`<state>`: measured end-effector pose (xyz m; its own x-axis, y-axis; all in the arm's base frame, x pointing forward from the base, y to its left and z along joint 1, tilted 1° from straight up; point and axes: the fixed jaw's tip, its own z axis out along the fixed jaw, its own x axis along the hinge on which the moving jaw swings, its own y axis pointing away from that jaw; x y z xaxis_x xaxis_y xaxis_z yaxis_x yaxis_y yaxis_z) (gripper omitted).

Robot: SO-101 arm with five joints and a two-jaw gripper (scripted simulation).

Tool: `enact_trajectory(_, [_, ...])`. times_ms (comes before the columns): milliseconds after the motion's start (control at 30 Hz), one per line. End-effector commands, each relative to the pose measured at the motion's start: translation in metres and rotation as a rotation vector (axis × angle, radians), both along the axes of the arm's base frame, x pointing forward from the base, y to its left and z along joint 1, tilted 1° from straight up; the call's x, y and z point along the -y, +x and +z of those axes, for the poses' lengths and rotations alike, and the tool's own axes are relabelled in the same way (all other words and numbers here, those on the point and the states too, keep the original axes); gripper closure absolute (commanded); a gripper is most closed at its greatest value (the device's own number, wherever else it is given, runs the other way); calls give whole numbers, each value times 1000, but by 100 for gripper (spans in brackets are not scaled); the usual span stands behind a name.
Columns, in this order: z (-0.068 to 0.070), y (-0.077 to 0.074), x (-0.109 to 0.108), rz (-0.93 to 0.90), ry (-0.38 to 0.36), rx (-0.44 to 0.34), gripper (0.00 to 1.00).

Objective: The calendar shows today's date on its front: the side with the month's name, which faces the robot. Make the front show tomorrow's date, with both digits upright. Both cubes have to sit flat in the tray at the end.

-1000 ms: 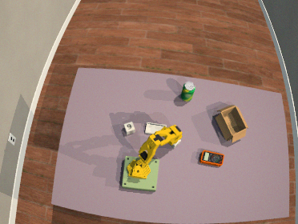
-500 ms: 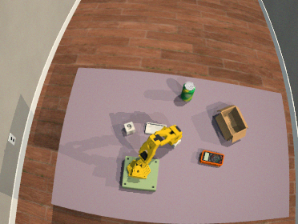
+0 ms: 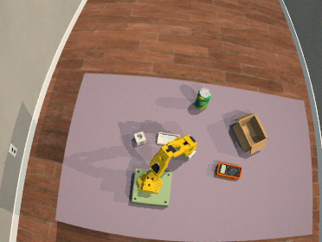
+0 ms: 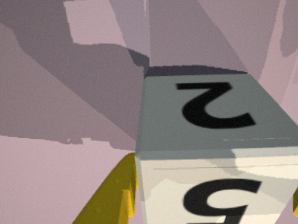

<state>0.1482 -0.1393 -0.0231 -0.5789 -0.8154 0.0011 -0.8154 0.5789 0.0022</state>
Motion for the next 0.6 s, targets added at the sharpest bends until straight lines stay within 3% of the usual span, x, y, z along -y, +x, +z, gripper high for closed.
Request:
enact_trajectory(0, [-5,-4,-3,1,20,-19,65])
enact_trajectory(400, [-5,-4,-3,1,20,-19,64])
enact_trajectory(567, [2,-3,-2,1,20,-19,64])
